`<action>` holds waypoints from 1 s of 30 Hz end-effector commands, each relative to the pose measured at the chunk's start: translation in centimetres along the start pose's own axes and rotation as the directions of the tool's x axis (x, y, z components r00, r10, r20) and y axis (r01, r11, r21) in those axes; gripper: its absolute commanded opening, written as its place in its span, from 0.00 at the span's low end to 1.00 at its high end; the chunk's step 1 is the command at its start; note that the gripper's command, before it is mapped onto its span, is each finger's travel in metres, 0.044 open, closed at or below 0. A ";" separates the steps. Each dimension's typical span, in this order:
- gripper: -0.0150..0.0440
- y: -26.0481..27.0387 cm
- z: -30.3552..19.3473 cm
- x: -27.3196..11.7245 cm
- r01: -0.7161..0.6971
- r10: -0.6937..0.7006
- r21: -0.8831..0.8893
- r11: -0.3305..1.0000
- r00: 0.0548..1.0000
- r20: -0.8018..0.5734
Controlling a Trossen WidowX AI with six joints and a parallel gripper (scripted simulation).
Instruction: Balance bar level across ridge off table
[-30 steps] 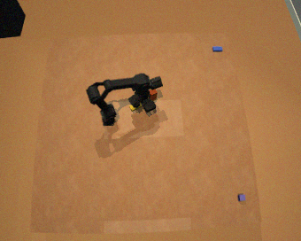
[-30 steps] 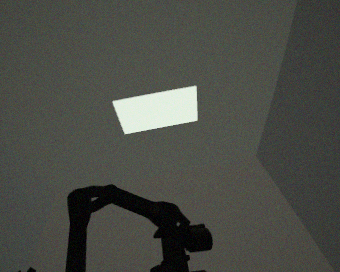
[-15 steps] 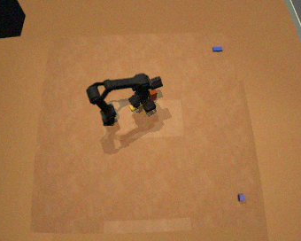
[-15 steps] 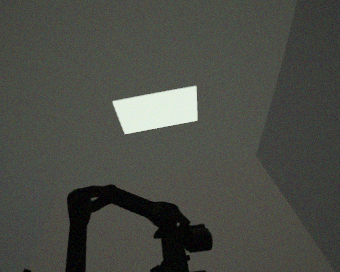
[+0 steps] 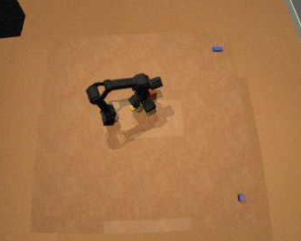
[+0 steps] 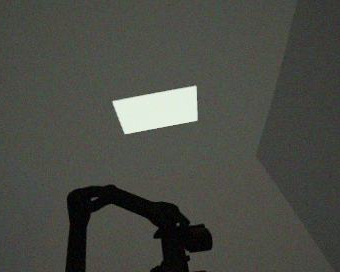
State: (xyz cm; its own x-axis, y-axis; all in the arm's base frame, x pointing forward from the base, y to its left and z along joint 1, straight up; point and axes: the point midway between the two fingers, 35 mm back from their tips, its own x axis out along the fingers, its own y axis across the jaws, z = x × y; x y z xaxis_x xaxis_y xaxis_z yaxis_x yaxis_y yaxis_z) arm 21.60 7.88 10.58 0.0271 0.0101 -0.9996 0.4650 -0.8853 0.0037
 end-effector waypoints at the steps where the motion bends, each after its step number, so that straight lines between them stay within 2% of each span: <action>1: 0.25 0.0 0.1 0.2 0.000 0.000 0.003 1.000 1.000 0.005; 30: 0.25 0.0 0.2 0.1 0.000 0.000 0.003 1.000 1.000 0.005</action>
State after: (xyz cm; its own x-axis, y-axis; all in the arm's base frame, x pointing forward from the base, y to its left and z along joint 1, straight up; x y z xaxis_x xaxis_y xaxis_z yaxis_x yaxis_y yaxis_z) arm 21.61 7.88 10.49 0.0302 0.0113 -0.9995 0.4649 -0.8854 0.0041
